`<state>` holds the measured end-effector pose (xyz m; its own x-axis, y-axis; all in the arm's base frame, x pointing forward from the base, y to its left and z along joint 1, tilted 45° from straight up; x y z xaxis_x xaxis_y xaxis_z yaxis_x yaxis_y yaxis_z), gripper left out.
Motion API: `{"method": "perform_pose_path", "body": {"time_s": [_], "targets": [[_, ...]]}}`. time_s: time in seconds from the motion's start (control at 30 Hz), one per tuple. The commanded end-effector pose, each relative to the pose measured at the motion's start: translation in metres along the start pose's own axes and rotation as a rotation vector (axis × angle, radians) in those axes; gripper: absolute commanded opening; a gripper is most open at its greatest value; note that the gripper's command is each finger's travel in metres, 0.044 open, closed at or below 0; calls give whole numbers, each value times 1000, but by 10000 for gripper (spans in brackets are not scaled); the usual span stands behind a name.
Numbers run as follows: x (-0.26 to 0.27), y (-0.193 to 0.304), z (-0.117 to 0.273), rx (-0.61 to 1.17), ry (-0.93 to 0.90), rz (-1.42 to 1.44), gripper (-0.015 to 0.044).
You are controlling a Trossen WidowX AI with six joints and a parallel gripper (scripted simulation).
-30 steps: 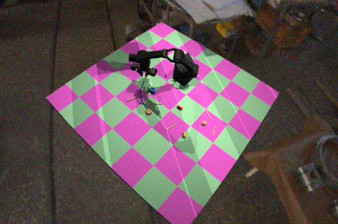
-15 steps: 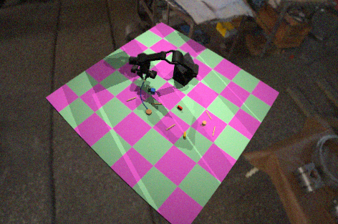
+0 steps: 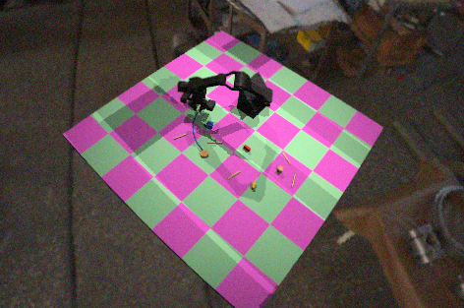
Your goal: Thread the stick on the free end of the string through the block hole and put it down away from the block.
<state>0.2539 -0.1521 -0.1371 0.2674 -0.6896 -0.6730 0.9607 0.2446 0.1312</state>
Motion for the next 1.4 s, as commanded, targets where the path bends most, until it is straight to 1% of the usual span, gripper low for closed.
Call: {"method": "perform_pose_path", "body": {"time_s": [0.0, 0.1, 0.13, 0.43, 1.37], "targets": [[0, 0, 0, 0, 0, 0, 94], [0, 0, 0, 0, 0, 0, 15], [0, 0, 0, 0, 0, 0, 0], [0, 0, 1, 0, 0, 0, 0], [1, 1, 37, -1, -2, -1, 0]]}}
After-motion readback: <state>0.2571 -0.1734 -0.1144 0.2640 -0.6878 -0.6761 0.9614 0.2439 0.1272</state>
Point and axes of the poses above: the point midway between the two fingers, 35 mm back from their tips, its own z axis back along the fingers, its own x axis across the jaws, y = z × x, the point moved 8 cm from there along z, back along the fingers, and after that the axes turned 13 degrees about -z, right-handed, at the moved point
